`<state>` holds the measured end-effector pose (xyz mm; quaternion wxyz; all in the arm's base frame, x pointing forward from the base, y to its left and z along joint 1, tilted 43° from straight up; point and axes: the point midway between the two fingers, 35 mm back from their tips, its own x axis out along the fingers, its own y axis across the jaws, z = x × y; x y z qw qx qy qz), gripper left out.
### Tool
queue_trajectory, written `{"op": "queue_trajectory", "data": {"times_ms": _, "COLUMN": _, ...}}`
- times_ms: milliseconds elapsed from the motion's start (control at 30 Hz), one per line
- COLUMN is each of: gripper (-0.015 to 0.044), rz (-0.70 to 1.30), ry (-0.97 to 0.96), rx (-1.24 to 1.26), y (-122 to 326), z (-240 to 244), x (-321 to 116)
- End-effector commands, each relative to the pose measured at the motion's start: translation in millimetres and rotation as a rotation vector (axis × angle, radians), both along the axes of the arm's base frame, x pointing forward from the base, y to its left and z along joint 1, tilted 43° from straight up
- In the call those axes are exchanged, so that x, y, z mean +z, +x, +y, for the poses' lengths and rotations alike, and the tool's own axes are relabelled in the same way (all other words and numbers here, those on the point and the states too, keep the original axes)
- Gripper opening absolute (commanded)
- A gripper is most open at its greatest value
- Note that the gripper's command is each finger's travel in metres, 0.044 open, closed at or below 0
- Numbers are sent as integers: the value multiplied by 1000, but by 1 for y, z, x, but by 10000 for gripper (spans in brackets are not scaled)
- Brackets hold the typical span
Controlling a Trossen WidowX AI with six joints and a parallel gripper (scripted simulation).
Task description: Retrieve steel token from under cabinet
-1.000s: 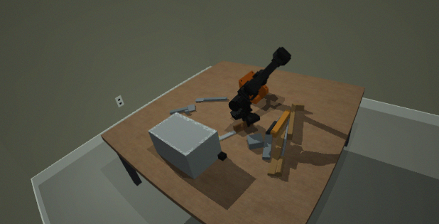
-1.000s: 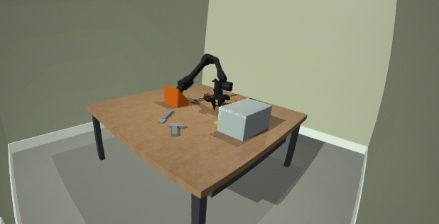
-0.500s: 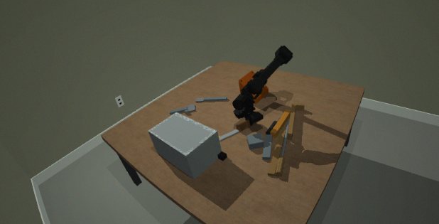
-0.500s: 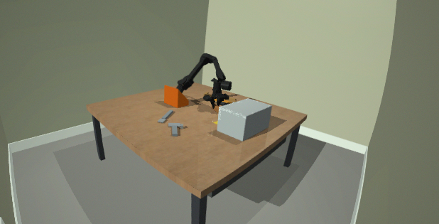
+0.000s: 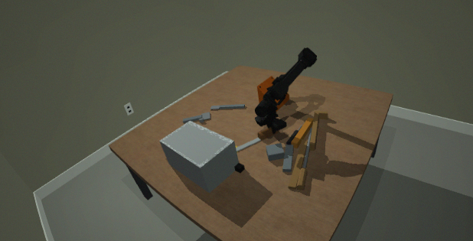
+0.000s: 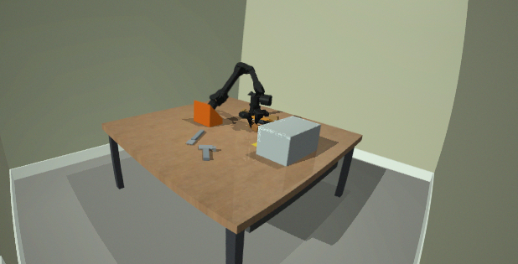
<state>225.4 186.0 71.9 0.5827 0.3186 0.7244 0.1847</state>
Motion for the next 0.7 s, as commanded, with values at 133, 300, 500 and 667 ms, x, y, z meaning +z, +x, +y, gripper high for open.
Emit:
{"op": "queue_trajectory", "data": {"times_ms": 133, "gripper": 0, "rz": 0, "ry": 0, "rx": 0, "y": -2, "z": 0, "x": 1}}
{"op": "queue_trajectory", "data": {"times_ms": 300, "gripper": 0, "rz": 1, "ry": -1, "rx": 1, "y": -2, "z": -3, "x": 4}}
{"op": "queue_trajectory", "data": {"times_ms": 500, "gripper": 0, "rz": 2, "ry": -1, "rx": 1, "y": -2, "z": -8, "x": 10}}
{"op": "queue_trajectory", "data": {"times_ms": 667, "gripper": 0, "rz": 7, "ry": -2, "rx": -3, "y": -4, "z": -14, "x": 14}}
